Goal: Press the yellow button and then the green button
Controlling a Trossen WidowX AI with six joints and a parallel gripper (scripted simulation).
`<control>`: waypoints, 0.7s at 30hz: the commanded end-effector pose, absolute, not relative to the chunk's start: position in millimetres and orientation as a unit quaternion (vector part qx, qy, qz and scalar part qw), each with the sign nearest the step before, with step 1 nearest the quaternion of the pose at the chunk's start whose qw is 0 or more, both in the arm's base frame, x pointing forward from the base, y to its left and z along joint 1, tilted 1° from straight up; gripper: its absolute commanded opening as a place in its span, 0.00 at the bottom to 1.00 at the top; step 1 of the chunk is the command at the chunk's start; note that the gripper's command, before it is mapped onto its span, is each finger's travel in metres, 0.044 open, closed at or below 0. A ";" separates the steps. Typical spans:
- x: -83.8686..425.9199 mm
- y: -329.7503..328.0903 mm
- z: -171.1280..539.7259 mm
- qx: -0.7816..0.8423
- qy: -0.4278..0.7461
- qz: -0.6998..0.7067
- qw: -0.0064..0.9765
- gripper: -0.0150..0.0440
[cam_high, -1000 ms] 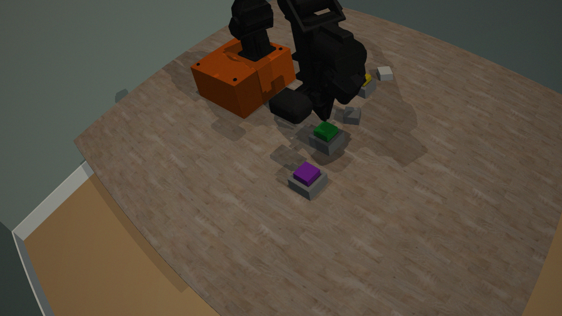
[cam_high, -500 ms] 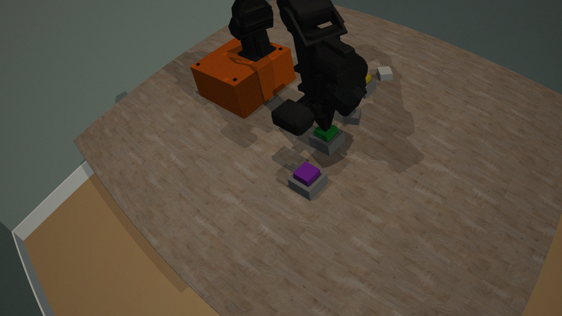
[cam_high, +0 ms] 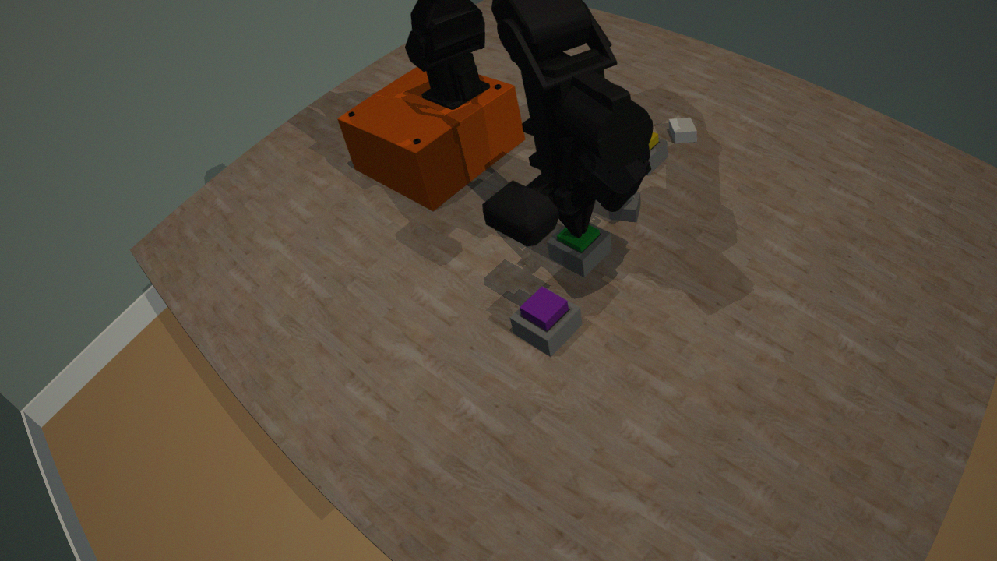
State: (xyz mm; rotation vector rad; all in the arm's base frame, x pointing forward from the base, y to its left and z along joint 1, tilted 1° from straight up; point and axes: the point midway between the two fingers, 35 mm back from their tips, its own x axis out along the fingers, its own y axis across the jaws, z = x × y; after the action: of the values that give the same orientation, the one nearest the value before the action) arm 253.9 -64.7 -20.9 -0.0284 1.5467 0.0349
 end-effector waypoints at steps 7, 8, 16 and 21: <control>252.7 -64.5 -22.3 -0.015 0.700 0.018 0.713 0.29; 253.9 -64.7 -18.7 -0.013 0.699 0.016 0.715 0.29; 252.4 -64.7 11.7 -0.015 0.700 0.018 0.714 0.29; 263.4 -39.2 16.6 -0.025 0.698 0.030 0.715 0.51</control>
State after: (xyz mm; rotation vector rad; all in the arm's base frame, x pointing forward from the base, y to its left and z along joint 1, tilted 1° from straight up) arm 254.2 -56.7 9.6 -0.0355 1.5590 0.0492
